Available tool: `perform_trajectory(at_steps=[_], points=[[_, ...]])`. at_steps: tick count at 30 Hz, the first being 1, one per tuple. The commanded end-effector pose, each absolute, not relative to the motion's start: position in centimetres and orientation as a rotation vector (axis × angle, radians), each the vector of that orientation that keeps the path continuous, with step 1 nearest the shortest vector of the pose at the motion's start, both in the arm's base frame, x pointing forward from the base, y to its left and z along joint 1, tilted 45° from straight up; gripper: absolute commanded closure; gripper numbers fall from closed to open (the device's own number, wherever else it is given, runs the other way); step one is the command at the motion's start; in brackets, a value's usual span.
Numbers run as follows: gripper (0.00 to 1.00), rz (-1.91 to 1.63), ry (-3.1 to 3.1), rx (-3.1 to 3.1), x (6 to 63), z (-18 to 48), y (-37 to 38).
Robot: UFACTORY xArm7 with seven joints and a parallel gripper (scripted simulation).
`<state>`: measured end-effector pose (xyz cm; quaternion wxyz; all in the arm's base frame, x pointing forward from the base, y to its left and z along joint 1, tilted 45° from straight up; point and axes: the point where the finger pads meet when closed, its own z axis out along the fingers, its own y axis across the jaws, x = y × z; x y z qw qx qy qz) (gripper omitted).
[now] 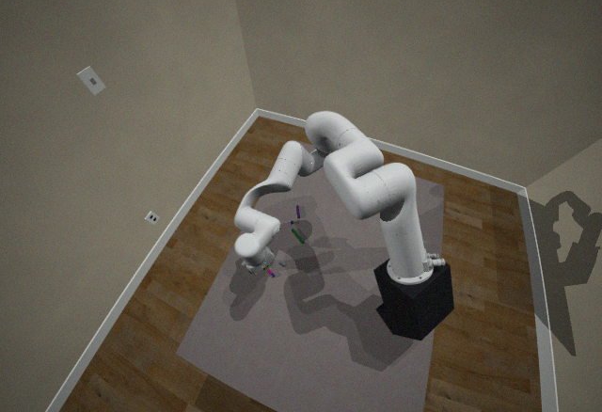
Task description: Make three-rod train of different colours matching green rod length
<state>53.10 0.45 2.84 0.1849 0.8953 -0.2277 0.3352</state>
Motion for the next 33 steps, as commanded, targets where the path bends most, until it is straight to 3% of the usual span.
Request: perform_trajectory(at_steps=[1,33], points=[[0.96,0.948,-0.639,2.525,53.12,2.95,0.63],[0.96,0.948,-0.639,2.525,53.6,2.3,0.19]])
